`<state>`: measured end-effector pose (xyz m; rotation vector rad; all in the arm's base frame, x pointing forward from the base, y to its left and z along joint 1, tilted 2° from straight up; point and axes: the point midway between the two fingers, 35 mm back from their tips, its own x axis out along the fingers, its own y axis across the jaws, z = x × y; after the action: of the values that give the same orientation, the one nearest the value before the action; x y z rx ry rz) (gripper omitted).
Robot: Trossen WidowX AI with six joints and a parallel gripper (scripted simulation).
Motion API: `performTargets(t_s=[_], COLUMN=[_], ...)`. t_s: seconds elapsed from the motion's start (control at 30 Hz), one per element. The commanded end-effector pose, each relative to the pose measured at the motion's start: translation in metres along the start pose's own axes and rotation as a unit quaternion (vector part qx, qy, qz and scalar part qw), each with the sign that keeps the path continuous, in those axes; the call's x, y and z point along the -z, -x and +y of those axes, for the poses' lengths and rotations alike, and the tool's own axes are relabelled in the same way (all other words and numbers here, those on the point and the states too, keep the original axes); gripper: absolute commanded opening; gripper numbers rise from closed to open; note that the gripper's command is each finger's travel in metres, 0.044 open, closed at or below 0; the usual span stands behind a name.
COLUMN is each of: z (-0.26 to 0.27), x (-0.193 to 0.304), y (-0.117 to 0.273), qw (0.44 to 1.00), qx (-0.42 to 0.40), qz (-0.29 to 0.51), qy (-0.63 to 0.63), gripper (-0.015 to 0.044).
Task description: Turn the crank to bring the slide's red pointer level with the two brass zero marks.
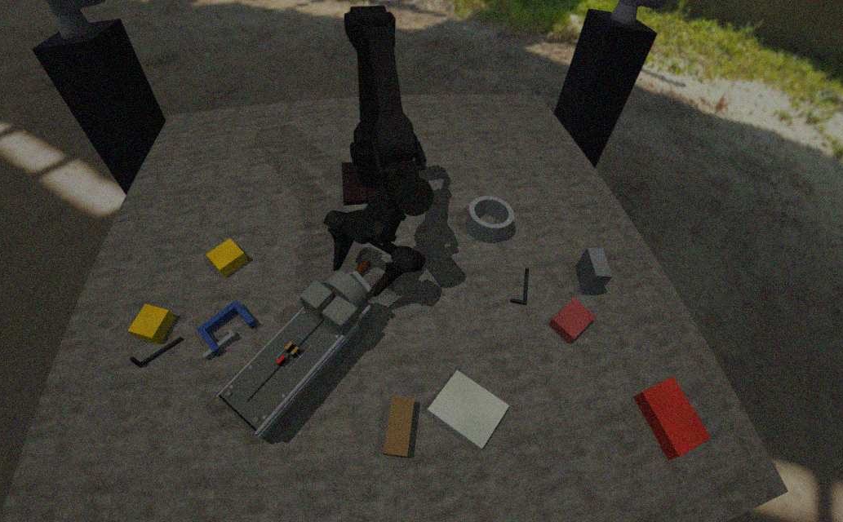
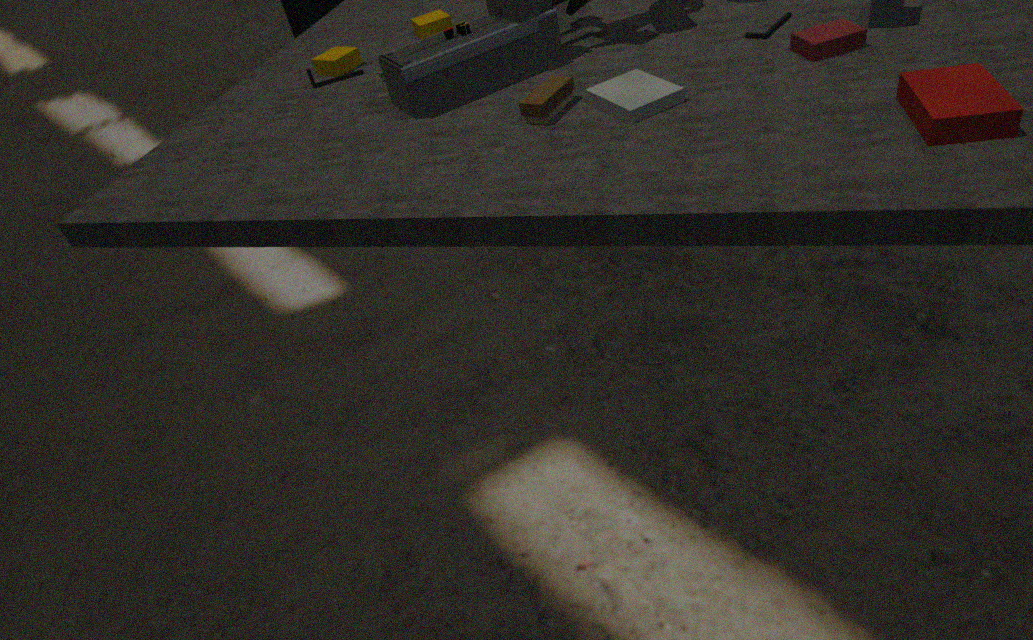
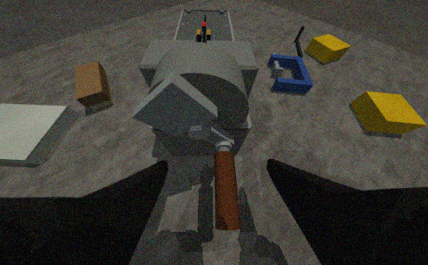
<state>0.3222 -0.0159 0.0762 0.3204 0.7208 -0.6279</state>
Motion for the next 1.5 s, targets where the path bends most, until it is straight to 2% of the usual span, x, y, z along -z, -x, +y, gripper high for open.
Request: performTargets(t_s=[0.0, 0.13, 0.7, 1.47], z=[-0.004, -0.004, -0.004, 0.007], x=[0.009, 0.011, 0.011, 0.016], y=[-0.006, -0.008, -0.008, -0.014], qw=[1.0, 1.0, 1.0, 1.0], qx=[0.007, 0.007, 0.007, 0.006], qz=[0.003, 0.003, 0.003, 0.003], qy=[0.001, 0.001, 0.001, 0.001], gripper=[0.044, 0.044, 0.0, 0.0])
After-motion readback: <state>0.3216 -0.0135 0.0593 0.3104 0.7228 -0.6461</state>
